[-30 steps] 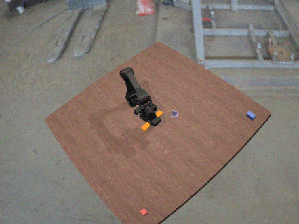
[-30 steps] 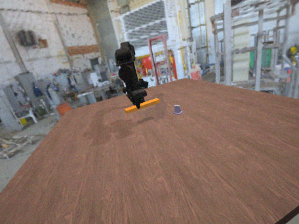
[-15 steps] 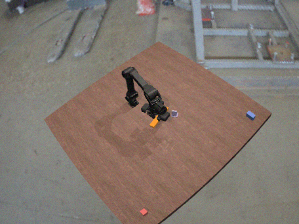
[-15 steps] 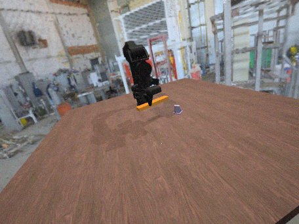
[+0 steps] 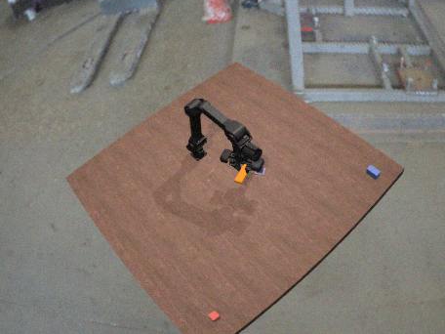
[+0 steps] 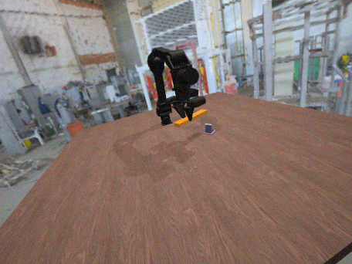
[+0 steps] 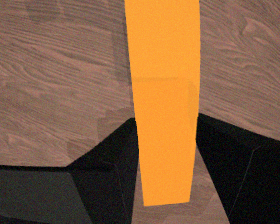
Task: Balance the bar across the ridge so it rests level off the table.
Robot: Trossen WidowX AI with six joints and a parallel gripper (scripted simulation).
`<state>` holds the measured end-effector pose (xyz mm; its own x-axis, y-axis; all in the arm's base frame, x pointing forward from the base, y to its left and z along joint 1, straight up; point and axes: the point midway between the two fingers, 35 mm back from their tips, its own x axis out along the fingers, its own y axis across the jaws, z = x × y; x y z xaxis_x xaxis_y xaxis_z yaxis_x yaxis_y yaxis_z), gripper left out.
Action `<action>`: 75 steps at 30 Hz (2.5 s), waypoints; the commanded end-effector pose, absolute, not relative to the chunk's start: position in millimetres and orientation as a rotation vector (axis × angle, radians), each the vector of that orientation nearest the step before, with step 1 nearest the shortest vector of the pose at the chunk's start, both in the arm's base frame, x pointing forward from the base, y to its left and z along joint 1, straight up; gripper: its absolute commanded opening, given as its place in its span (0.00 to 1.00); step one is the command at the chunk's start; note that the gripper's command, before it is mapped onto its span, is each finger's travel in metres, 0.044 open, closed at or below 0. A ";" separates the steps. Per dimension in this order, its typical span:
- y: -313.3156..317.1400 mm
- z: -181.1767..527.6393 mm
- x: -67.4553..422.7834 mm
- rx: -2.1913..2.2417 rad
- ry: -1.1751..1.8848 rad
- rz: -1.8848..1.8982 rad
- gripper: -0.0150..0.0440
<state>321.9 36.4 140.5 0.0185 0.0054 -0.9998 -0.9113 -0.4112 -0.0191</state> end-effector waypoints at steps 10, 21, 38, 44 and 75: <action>87.3 143.3 323.5 -1.608 0.883 1.573 0.25; 113.7 143.0 322.8 -1.647 0.842 1.612 0.25; 115.3 117.2 324.9 -1.647 0.842 1.612 0.25; 115.0 107.4 324.9 -1.647 0.842 1.612 0.25; 114.8 100.9 324.7 -1.647 0.842 1.612 0.25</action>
